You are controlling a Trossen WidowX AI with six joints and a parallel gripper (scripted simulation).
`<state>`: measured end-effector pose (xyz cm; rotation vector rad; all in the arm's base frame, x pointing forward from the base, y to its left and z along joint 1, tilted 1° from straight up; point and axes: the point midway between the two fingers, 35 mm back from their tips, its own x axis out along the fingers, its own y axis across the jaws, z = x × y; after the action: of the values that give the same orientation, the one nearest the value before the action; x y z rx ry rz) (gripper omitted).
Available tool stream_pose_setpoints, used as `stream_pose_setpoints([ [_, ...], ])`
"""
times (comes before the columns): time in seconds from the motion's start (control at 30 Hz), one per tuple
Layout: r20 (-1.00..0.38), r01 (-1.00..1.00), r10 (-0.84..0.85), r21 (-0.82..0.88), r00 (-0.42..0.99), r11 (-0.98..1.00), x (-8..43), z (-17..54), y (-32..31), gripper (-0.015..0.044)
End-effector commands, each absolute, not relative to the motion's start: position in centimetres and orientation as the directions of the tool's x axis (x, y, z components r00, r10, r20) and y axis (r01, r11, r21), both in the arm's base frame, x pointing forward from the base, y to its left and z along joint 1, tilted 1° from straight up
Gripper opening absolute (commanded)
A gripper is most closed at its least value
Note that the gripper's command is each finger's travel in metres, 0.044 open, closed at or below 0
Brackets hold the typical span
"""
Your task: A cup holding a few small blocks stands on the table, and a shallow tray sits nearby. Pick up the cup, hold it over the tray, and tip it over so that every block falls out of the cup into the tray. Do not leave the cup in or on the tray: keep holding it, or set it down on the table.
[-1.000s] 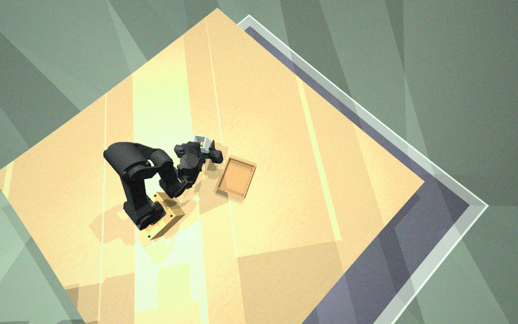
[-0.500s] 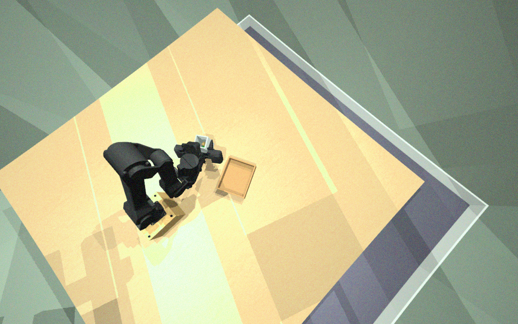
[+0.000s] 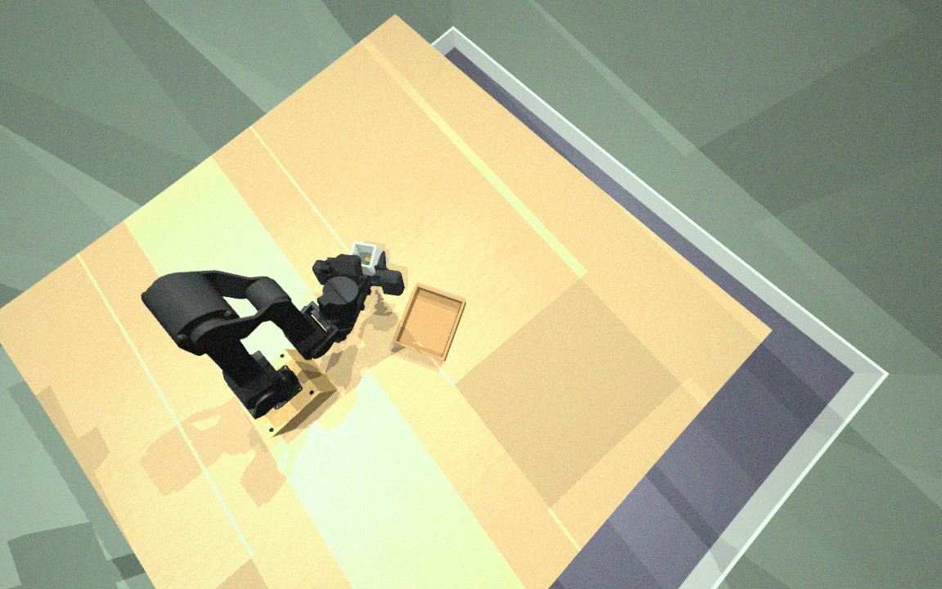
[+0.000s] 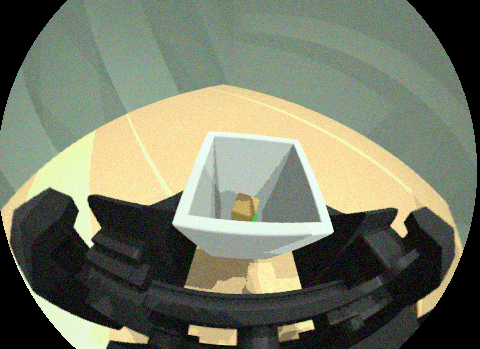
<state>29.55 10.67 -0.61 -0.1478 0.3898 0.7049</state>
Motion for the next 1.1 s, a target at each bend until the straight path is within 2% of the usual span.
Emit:
stream_pose_setpoints([
  [0.0, -0.397, -0.653, 0.599, 0.000, 0.695, 0.758, 29.6, 0.0, 10.6, 0.0000],
  [0.8, -0.397, -0.647, 0.594, 0.000, 0.700, 0.762, 29.7, 3.2, 10.5, 0.0000],
  [1.07, -0.414, -0.388, 0.352, -0.003, 0.840, 0.922, 32.6, 3.6, 4.7, 0.0000],
])
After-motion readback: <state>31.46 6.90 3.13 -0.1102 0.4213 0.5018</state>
